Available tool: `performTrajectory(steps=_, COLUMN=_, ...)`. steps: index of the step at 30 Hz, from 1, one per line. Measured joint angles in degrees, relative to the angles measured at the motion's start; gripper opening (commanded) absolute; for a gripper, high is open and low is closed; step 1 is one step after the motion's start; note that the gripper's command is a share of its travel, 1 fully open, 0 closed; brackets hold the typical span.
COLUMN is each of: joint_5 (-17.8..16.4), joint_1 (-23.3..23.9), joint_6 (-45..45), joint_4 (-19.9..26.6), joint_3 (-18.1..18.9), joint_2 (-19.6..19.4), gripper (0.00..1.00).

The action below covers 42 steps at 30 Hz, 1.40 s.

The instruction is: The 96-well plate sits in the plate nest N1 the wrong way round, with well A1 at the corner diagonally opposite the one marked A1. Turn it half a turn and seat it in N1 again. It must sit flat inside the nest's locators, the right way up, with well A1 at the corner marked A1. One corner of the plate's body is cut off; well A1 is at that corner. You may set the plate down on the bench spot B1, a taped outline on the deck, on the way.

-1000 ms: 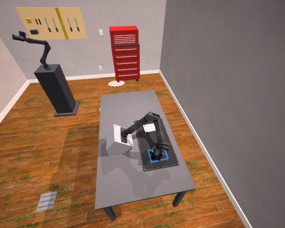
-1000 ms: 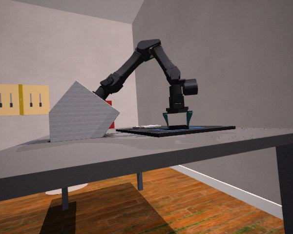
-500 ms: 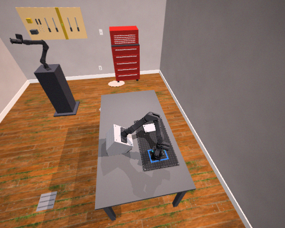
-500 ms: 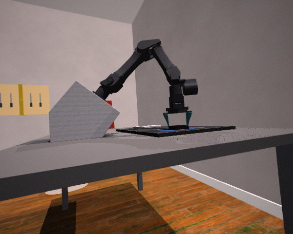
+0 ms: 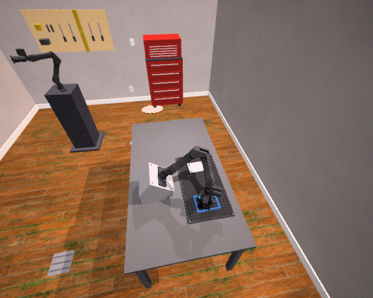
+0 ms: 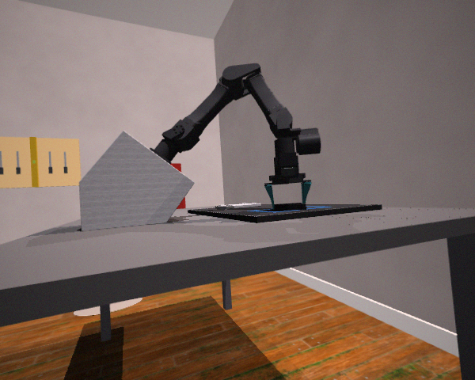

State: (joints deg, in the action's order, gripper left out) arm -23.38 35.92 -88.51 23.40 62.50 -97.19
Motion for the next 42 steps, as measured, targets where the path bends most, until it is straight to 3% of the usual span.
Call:
performTrajectory(steps=10, joint_5=0.00, joint_1=0.00, joint_6=0.33, joint_4=0.85, joint_3=0.00, joint_2=0.52, gripper=0.00)
performTrajectory(steps=42, joint_5=-1.66, joint_1=3.32, joint_6=3.50, joint_4=10.34, joint_3=1.66, joint_2=7.17, gripper=0.00)
